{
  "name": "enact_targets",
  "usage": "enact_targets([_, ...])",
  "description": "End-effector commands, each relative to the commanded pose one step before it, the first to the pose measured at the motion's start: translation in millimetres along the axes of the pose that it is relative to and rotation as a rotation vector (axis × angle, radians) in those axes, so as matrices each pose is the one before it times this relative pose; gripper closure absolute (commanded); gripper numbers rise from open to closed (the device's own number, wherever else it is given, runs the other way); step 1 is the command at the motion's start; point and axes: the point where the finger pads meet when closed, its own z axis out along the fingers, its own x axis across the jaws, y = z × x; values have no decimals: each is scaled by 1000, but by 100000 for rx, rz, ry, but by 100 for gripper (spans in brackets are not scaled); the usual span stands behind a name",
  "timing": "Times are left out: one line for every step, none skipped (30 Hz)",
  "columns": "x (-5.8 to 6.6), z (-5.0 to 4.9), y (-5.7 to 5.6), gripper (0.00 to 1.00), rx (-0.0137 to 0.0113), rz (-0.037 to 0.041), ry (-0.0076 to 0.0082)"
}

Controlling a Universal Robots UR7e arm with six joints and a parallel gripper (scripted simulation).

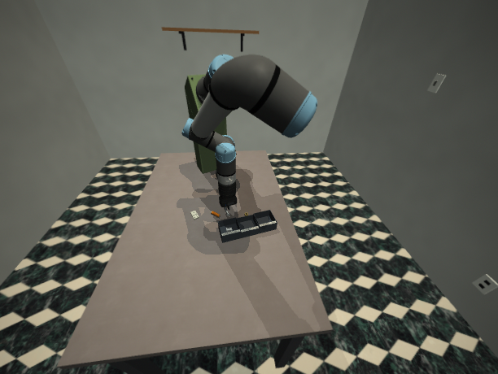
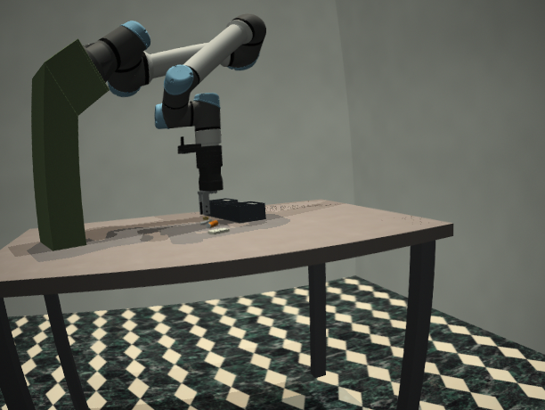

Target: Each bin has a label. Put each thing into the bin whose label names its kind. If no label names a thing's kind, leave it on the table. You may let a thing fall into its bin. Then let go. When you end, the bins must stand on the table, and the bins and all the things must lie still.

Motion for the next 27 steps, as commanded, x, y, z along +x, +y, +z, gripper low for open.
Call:
enact_targets([-316, -18967, 510, 68, -25, -53, 17])
enact_targets([0, 0, 0, 68, 0, 0, 0])
enact_targets([0, 0, 0, 68, 0, 0, 0])
enact_targets([-2, -3334, 2, 68, 1, 0, 0])
enact_targets([1, -3330, -3, 68, 0, 0, 0])
enact_targets([1, -3330, -3, 68, 0, 0, 0])
enact_targets([1, -3329, -3, 68, 0, 0, 0])
enact_targets([-1, -2, 2, 68, 0, 0, 0])
enact_targets([-1, -2, 2, 68, 0, 0, 0])
enact_targets([31, 51, -37, 68, -2, 0, -2])
enact_targets([-9, -14, 11, 68, 1, 0, 0])
enact_targets([-7, -11, 8, 68, 1, 0, 0])
enact_targets([-5, -8, 6, 68, 0, 0, 0])
enact_targets([-4, -6, 5, 68, 0, 0, 0])
enact_targets([-3, -5, 4, 68, 0, 0, 0])
enact_targets([-2, -4, 3, 68, 0, 0, 0])
enact_targets([-2, -3, 2, 68, 0, 0, 0])
enact_targets([29, 55, -27, 68, -2, 0, -1])
enact_targets([0, 0, 0, 68, 0, 0, 0])
enact_targets([0, 0, 0, 68, 0, 0, 0])
enact_targets([-18, -35, 17, 68, 1, 0, 1])
enact_targets([-3, -6, 3, 68, 0, 0, 0])
enact_targets([-2, -5, 2, 68, 0, 0, 0])
enact_targets([-2, -4, 2, 68, 0, 0, 0])
enact_targets([-2, -3, 2, 68, 0, 0, 0])
enact_targets([-6, 80, 17, 38, -11, -1, -10])
enact_targets([0, -20, -3, 38, 2, 0, 2])
